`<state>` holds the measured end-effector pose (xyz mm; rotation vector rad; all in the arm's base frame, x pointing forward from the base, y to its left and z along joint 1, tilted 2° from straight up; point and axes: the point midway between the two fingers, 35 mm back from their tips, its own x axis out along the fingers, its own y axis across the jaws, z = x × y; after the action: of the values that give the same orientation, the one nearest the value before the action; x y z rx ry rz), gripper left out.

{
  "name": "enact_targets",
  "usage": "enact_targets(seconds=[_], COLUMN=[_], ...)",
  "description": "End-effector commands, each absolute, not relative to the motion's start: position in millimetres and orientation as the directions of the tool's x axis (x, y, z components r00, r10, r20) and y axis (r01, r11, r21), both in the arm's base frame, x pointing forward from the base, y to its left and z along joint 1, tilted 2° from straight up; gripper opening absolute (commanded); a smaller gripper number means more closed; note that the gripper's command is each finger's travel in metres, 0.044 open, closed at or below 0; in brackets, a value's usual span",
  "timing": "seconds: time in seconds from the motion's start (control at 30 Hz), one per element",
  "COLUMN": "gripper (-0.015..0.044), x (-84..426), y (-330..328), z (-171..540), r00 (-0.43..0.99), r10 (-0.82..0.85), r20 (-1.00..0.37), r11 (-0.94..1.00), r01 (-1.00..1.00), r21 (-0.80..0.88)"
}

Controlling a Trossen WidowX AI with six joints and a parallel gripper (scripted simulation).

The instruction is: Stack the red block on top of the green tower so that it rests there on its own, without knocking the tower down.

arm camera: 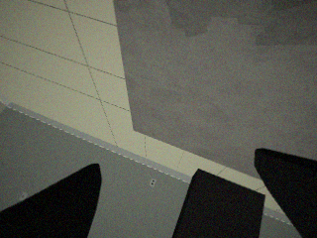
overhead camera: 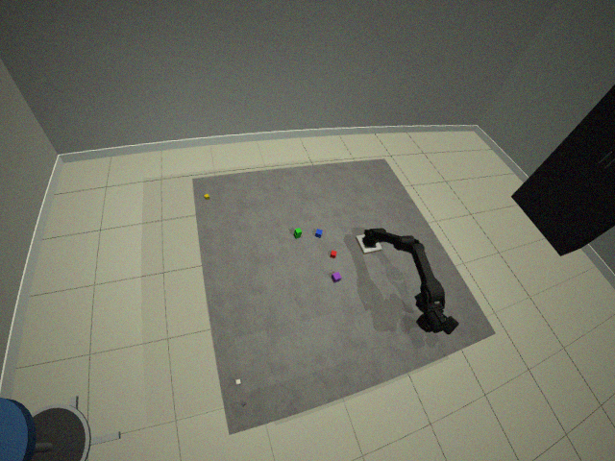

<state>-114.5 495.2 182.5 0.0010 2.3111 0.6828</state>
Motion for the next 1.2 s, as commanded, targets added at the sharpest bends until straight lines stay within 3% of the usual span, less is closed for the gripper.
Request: enact_targets(seconds=[0.0, 0.63, 1.17], gripper=[0.0426, 0.044, 0.044], x=[-112.2, 108.6, 214.2], y=[495.1, 408.8, 252.7], z=[182.4, 170.5, 146.8], r00=[-0.741, -0.389, -0.101], r10=[0.193, 0.374, 0.276], r20=[-0.643, -0.842, -0.956], r11=[0.86, 0.914, 0.949], r01=[-0.187, 0.001, 0.189], r21=[0.474, 0.406, 0.254])
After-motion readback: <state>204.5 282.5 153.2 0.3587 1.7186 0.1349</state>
